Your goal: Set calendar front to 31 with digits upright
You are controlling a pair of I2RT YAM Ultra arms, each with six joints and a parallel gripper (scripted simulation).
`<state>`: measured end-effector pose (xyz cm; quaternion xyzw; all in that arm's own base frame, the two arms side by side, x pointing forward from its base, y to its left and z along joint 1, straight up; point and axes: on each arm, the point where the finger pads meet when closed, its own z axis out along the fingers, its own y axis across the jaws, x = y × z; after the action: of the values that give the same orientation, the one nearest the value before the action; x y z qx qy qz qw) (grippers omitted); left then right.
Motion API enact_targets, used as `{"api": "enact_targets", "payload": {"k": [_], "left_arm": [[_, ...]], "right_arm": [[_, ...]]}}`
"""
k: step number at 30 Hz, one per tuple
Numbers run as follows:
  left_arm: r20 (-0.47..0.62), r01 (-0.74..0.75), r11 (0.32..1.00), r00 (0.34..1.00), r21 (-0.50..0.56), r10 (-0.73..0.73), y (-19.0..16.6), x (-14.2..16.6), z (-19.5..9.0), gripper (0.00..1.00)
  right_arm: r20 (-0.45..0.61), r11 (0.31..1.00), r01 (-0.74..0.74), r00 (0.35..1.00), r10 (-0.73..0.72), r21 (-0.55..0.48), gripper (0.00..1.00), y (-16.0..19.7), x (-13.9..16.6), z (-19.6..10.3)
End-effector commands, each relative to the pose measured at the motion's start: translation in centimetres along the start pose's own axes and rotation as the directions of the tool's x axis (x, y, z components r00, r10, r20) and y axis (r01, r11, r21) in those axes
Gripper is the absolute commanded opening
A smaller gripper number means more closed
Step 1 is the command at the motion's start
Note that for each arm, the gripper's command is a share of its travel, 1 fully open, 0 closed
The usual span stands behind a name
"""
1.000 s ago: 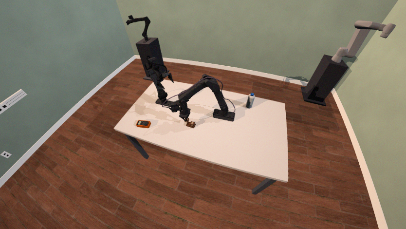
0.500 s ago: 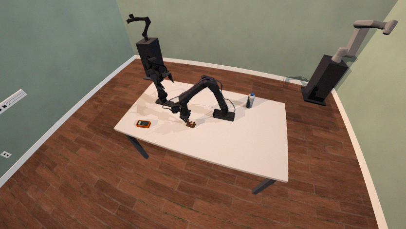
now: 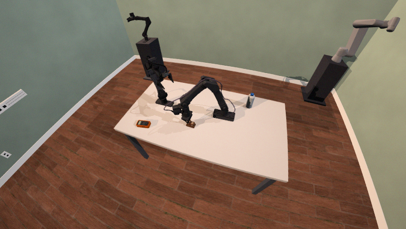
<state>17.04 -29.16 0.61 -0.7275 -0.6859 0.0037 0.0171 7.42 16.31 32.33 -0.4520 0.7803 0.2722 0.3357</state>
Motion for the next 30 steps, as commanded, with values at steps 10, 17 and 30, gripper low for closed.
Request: {"api": "enact_targets", "payload": {"k": [10, 17, 30], "left_arm": [[0.05, -0.008, 0.999, 0.999, -0.044, 0.01, 0.9, -0.1, -1.6, 0.26], [0.032, -0.007, 1.0, 0.999, -0.023, 0.007, 0.4, -0.3, -1.3, 0.26], [0.031, -0.005, 1.0, 0.999, -0.03, 0.006, 0.7, -0.3, 1.4, 0.26]], "right_arm": [[0.021, 1.0, 0.0, 1.0, -0.001, 0.003, 1.0, 0.0, -0.7, -0.4], [0.021, 1.0, 0.0, 1.0, -0.001, 0.003, 1.0, 0.0, -0.7, -0.4], [0.021, 1.0, 0.0, 1.0, -0.001, 0.003, 1.0, 0.0, -0.7, -0.4]]}}
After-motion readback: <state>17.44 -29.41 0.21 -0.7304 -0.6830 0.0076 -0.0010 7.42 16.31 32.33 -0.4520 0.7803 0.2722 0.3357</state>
